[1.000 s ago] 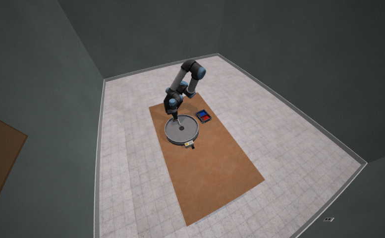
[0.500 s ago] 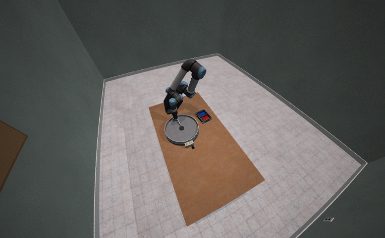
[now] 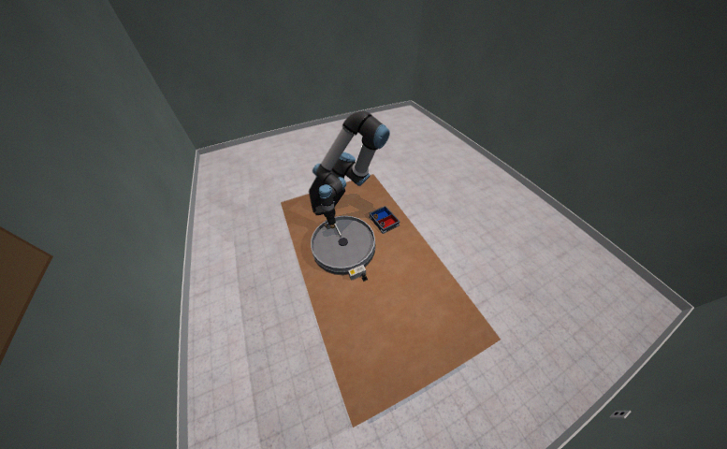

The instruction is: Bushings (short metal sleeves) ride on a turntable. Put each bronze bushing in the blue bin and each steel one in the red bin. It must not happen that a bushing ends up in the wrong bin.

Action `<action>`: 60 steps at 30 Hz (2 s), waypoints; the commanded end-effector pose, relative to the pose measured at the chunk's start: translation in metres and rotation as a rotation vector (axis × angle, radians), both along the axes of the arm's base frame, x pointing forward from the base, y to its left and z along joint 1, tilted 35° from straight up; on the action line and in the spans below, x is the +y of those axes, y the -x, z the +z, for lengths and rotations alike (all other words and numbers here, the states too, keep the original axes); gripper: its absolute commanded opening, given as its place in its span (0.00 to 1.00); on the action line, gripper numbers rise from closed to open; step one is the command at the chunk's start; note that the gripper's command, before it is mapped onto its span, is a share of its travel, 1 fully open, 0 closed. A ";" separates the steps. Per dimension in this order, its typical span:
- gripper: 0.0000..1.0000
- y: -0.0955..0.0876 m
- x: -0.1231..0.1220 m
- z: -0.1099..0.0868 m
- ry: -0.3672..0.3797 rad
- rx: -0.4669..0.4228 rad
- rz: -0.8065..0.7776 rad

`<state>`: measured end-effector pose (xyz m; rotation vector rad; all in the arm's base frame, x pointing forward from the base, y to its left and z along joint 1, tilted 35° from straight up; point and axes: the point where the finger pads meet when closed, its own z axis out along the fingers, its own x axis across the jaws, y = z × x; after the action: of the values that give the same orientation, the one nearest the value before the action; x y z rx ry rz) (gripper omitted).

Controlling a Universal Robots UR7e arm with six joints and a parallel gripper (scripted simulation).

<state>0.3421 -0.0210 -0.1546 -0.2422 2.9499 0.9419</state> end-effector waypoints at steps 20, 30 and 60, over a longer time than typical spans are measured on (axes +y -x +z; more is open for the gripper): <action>0.00 0.000 -0.004 0.005 0.001 -0.001 0.000; 0.00 0.000 -0.006 0.008 0.001 -0.001 0.000; 0.00 -0.001 -0.036 0.050 0.001 -0.001 0.000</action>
<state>0.3430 -0.0558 -0.1058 -0.2419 2.9498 0.9412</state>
